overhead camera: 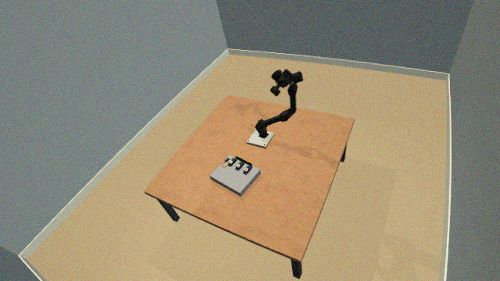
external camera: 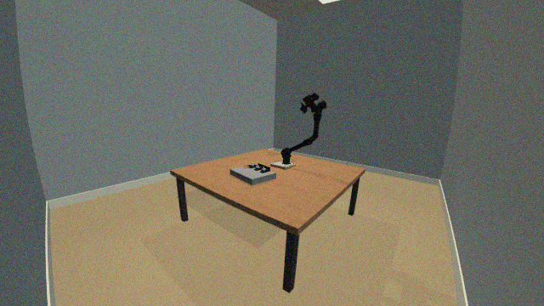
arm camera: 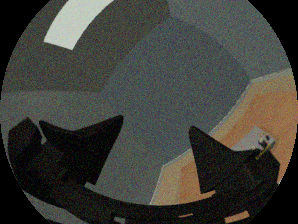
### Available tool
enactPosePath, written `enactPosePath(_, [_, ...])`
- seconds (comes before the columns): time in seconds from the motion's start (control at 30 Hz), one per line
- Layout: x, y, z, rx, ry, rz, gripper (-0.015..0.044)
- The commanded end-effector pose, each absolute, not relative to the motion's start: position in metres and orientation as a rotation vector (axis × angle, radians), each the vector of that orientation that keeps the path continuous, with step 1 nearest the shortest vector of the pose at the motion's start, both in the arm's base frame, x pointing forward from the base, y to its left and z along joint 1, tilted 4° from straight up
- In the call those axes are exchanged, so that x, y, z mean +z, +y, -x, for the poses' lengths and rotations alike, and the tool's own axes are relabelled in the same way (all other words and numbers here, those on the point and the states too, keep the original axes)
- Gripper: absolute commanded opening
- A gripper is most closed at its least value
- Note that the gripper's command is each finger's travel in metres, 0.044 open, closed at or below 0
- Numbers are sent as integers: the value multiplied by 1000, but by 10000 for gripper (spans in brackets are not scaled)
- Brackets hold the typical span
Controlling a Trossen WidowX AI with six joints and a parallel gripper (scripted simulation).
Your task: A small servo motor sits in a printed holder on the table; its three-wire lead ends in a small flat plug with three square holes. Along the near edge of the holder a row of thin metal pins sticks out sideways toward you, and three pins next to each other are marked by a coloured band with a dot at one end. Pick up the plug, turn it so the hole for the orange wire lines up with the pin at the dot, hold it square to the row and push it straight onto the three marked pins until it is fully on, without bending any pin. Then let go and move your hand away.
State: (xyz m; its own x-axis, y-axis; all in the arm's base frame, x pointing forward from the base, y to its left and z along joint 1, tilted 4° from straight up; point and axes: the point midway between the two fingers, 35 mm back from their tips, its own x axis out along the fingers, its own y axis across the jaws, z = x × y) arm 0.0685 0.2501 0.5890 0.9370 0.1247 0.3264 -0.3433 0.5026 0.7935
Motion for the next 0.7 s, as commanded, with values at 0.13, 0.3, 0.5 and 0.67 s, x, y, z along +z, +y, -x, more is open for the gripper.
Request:
enactPosePath(0.13, [591,244,-67,288,-248,-995,269])
enactPosePath(0.3, [596,232,-65,298,-260,-970,138])
enactPosePath(0.5, [604,211,-61,315,-288,-964,115])
enactPosePath(0.67, [611,187,-58,327,-318,-937,115])
